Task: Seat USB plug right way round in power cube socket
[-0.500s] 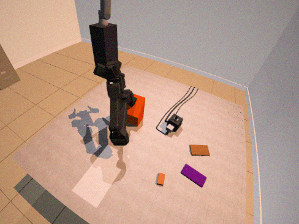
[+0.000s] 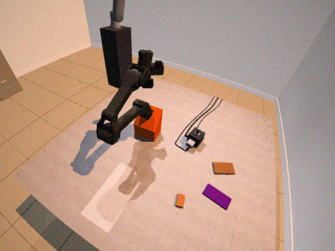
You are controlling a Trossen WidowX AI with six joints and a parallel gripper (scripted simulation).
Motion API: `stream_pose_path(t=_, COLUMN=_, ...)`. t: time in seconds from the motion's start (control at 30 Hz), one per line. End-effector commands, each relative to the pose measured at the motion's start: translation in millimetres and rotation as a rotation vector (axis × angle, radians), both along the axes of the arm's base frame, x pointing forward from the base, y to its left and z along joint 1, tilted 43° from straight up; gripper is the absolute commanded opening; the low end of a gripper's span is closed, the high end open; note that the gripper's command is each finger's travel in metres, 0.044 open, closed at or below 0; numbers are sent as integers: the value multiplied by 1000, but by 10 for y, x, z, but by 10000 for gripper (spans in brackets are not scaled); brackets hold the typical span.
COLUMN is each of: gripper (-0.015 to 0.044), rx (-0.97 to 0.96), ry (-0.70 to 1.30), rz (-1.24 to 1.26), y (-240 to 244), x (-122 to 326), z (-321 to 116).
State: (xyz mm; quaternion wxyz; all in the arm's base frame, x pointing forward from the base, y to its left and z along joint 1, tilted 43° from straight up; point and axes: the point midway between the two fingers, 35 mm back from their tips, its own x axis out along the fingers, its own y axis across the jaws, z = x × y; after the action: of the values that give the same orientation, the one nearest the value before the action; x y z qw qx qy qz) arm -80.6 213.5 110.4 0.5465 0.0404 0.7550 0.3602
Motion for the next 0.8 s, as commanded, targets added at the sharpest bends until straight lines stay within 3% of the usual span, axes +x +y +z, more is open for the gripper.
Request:
stream_pose_path(t=0.0, gripper=440, rx=-154, ry=-57, rz=-311, y=226, x=471, z=-119)
stream_pose_path(t=0.2, gripper=440, rx=-400, ry=-156, rz=-856, y=387, x=1422, z=-357)
stream_pose_path(t=0.37, gripper=440, rx=-585, ry=-250, rz=-1288, y=252, x=2240, z=-583)
stream_pose_path(t=0.77, gripper=440, rx=-976, ry=-578, rz=-2152, y=-958, x=3790, z=-1234)
